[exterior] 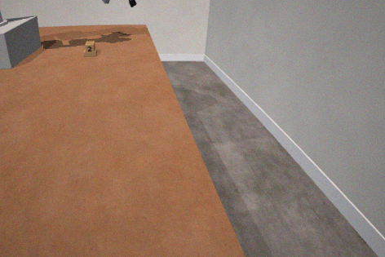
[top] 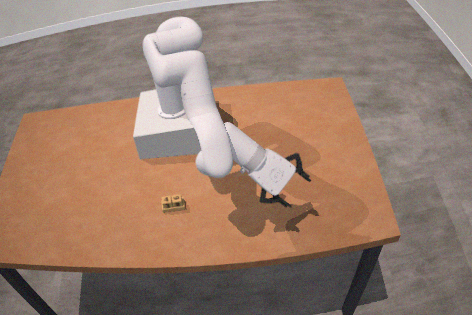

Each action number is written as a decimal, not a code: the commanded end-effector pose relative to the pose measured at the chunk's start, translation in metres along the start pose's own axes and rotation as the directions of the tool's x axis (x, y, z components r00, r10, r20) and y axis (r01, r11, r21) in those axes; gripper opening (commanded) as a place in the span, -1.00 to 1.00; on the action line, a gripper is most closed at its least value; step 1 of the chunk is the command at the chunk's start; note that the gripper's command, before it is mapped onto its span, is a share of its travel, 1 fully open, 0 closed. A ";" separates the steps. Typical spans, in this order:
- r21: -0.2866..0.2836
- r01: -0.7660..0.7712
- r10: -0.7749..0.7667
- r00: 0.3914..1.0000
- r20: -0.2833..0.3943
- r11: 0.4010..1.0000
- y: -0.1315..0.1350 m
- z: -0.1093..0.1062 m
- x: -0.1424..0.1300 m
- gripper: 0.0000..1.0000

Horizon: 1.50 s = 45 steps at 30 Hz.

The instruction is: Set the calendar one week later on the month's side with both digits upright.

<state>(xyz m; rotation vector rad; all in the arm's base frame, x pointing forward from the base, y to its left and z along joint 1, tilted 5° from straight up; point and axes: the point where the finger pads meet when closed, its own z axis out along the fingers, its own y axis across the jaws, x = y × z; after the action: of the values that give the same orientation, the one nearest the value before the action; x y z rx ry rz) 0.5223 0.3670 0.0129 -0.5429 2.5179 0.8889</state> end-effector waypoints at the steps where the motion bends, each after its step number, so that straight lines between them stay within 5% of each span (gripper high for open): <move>1: -0.001 0.002 -0.002 1.000 0.004 1.000 0.001 -0.001 -0.002 1.00; 20: 0.013 0.002 -0.001 1.000 -0.012 1.000 -0.005 -0.004 0.003 1.00; 25: 0.131 -0.010 0.028 0.991 -0.134 0.991 -0.055 -0.037 0.048 1.00; 27: 0.131 -0.010 0.028 0.991 -0.134 0.991 -0.055 -0.037 0.048 1.00; 28: 0.181 -0.017 0.050 0.983 -0.177 0.983 -0.075 -0.054 0.065 1.00; 30: 0.181 -0.017 0.050 0.983 -0.177 0.983 -0.075 -0.054 0.065 1.00; 31: 0.239 -0.026 0.080 0.972 -0.221 0.971 -0.096 -0.074 0.083 1.00; 34: 0.239 -0.026 0.080 0.972 -0.221 0.971 -0.096 -0.074 0.083 1.00; 35: 0.301 -0.037 0.119 0.958 -0.260 0.953 -0.118 -0.099 0.101 1.00; 37: 0.301 -0.037 0.119 0.958 -0.260 0.953 -0.118 -0.099 0.101 1.00; 38: 0.354 -0.047 0.157 0.944 -0.289 0.934 -0.135 -0.122 0.117 1.00; 41: 0.364 -0.049 0.165 0.942 -0.294 0.930 -0.138 -0.126 0.120 1.00; 42: 0.425 -0.061 0.213 0.924 -0.319 0.903 -0.155 -0.154 0.137 1.00; 45: 0.427 -0.062 0.214 0.923 -0.320 0.902 -0.156 -0.155 0.137 1.00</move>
<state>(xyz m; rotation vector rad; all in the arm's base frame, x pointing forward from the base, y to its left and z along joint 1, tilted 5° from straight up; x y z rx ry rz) 0.4557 0.1516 -0.0270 -0.4410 2.9350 0.3801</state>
